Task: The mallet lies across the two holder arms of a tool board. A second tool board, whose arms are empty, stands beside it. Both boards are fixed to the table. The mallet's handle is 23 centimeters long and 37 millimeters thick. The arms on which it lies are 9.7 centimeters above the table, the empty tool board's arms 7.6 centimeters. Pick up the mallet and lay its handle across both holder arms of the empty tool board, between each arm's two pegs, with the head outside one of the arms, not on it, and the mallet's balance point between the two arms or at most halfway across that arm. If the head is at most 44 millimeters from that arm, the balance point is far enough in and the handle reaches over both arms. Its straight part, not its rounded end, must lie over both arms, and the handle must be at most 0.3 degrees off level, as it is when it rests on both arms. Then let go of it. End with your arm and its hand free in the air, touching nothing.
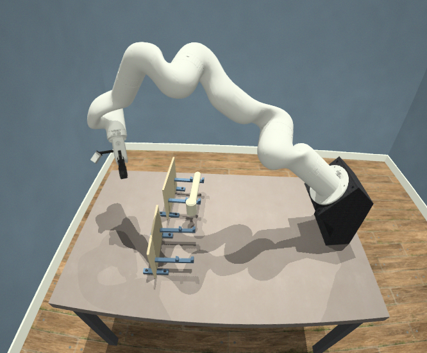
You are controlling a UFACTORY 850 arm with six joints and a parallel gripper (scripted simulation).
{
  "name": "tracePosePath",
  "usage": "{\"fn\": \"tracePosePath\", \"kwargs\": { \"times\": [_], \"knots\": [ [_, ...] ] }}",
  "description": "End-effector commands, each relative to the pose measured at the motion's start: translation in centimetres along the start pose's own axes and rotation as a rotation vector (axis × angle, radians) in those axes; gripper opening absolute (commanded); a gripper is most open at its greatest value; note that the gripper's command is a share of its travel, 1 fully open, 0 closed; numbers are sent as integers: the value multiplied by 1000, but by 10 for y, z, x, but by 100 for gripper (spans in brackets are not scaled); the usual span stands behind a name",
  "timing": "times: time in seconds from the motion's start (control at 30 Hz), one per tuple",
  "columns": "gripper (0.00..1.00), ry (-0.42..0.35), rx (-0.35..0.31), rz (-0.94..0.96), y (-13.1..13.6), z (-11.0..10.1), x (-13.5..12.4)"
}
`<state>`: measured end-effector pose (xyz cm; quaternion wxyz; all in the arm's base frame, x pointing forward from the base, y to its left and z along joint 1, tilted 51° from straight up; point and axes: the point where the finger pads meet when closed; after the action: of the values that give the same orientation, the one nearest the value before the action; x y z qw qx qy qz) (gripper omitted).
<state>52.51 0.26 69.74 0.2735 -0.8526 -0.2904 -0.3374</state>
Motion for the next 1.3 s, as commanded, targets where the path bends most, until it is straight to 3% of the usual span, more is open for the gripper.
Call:
{"fn": "tracePosePath", "kwargs": {
  "times": [0.0, 0.47, 0.5, 0.97, 1.03, 1.07, 1.27],
  "knots": [
    [100, 70, -43, 145, 8, 4, -22],
    [100, 204, -120, 486, 28, 16, -76],
    [100, 237, -139, 570, 33, 19, -89],
    [100, 390, -228, 963, 57, 32, -150],
    [100, 390, -228, 963, 57, 32, -150],
    [100, 423, -247, 1048, 62, 35, -164],
    [100, 485, -283, 1208, 71, 41, -188]
  ]
}}
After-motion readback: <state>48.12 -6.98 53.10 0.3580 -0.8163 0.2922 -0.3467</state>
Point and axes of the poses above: the point where the finger pads meet when closed, its own z axis out along the fingers, its own y axis across the jaws, x = y × z, and after that the axes turned 6 degrees about z, right-handed
